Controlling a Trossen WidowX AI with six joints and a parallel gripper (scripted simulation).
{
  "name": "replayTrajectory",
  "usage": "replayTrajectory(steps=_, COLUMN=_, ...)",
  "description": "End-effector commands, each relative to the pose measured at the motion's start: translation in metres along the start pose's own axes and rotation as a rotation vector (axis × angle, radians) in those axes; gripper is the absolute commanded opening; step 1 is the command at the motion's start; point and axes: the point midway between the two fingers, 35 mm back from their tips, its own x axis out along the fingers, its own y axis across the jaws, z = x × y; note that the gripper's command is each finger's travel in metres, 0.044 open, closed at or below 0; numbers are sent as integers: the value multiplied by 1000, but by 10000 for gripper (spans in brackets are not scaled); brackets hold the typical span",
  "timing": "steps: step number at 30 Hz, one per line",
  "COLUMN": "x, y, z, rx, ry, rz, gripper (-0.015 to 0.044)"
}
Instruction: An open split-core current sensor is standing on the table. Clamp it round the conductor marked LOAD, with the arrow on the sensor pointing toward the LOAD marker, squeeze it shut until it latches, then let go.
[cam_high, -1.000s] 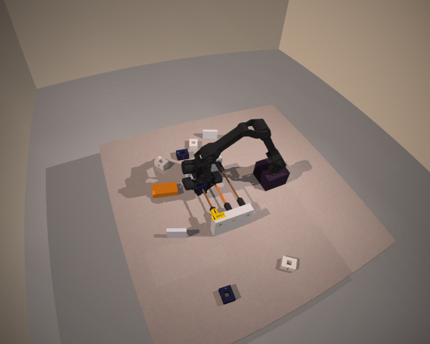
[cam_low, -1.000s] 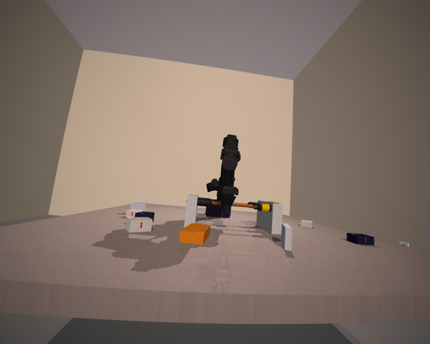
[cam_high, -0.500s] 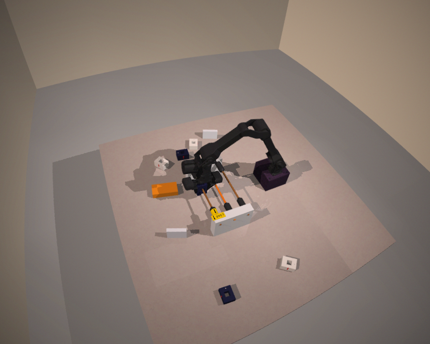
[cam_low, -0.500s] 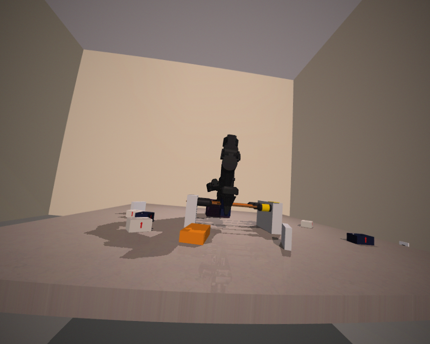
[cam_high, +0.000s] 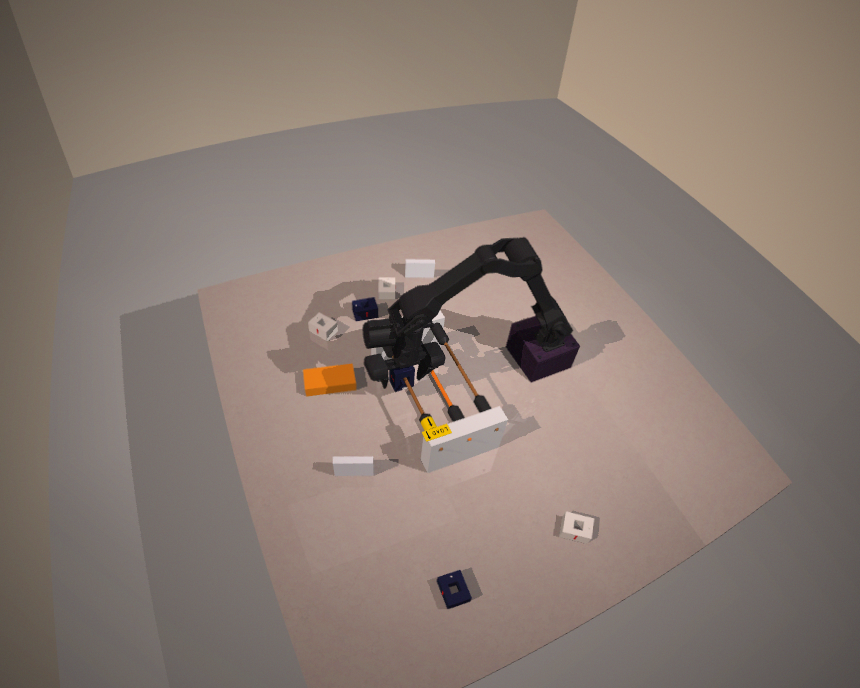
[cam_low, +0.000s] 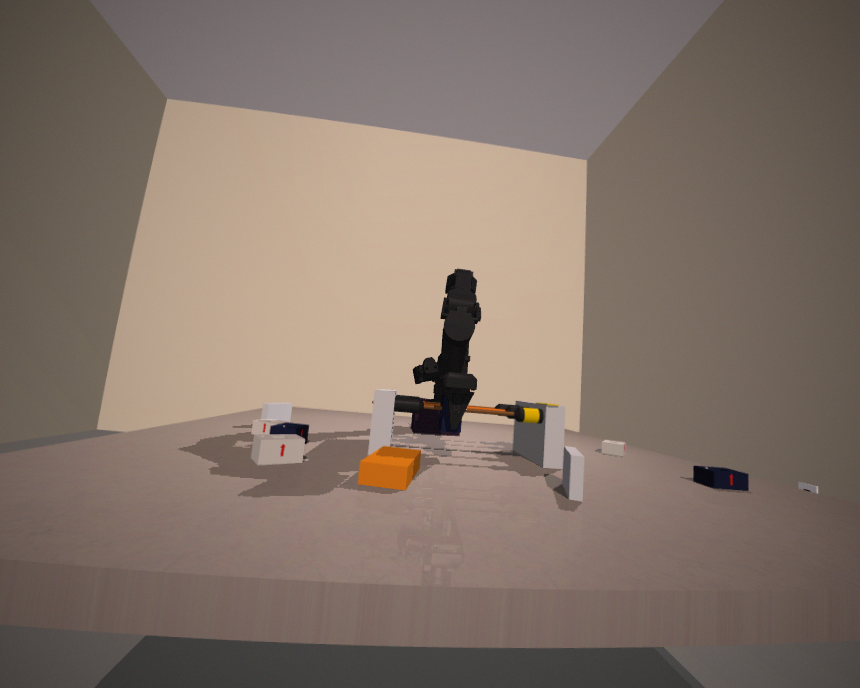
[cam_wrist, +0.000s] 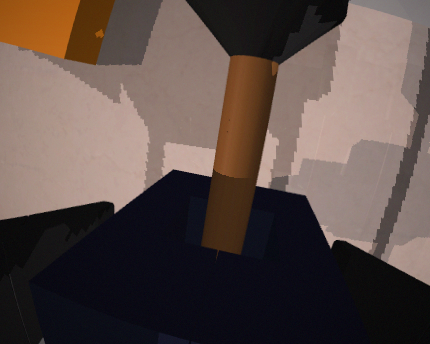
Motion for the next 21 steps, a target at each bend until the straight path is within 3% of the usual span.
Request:
replayTrajectory(steps=1, x=-2, y=1, z=0, rx=0, ry=1, rz=-1, gripper=440)
replayTrajectory(steps=12, x=-119, y=13, z=2, rx=-2, ry=-5, rz=-86, gripper=440)
replayTrajectory(steps=21, x=-121, y=12, z=2, rx=-2, ry=-5, rz=-88, gripper=440)
